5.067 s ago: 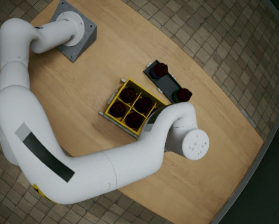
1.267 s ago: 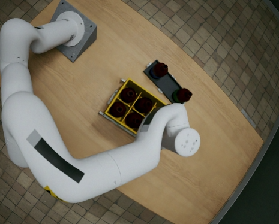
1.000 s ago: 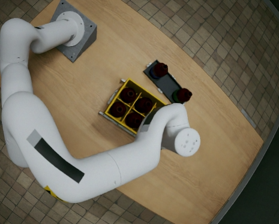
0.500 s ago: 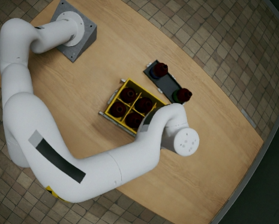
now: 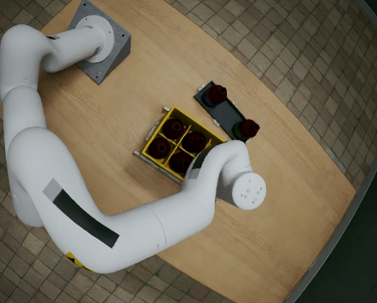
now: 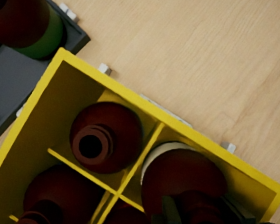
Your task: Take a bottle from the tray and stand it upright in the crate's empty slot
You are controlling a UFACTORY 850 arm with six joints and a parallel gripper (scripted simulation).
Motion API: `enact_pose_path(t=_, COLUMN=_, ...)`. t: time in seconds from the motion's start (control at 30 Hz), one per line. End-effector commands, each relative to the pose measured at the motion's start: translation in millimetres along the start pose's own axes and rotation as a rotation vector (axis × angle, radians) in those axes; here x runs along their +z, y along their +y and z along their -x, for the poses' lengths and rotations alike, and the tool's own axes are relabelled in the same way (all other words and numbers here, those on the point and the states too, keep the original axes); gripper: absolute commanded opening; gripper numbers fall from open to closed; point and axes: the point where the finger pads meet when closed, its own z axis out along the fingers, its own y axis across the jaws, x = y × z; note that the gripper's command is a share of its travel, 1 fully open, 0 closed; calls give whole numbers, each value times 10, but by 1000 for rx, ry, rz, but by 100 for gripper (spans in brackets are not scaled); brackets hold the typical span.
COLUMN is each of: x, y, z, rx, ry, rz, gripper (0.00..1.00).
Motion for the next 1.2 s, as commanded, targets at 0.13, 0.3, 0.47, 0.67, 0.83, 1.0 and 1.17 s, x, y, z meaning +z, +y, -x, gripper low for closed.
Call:
enact_pose_path(t=0.13, x=75, y=4, z=-4, rx=1, ry=1, rz=1, gripper=0)
enact_pose_path(t=0.3, x=120, y=5, z=-5, rx=1, ry=1, rz=1, gripper=0)
enact_pose_path(t=0.47, x=141, y=5, z=-5, rx=1, ry=1, rz=1, gripper=0)
enact_pose_path(t=0.67, x=166, y=5, z=-5, rx=1, ry=1, rz=1, gripper=0)
enact_pose_path(t=0.83, x=173, y=5, z=-5, rx=1, ry=1, rz=1, gripper=0)
enact_pose_path(t=1.0, x=173, y=5, z=-5, rx=1, ry=1, rz=1, gripper=0)
enact_pose_path(t=1.17, x=173, y=5, z=-5, rx=1, ry=1, rz=1, gripper=0)
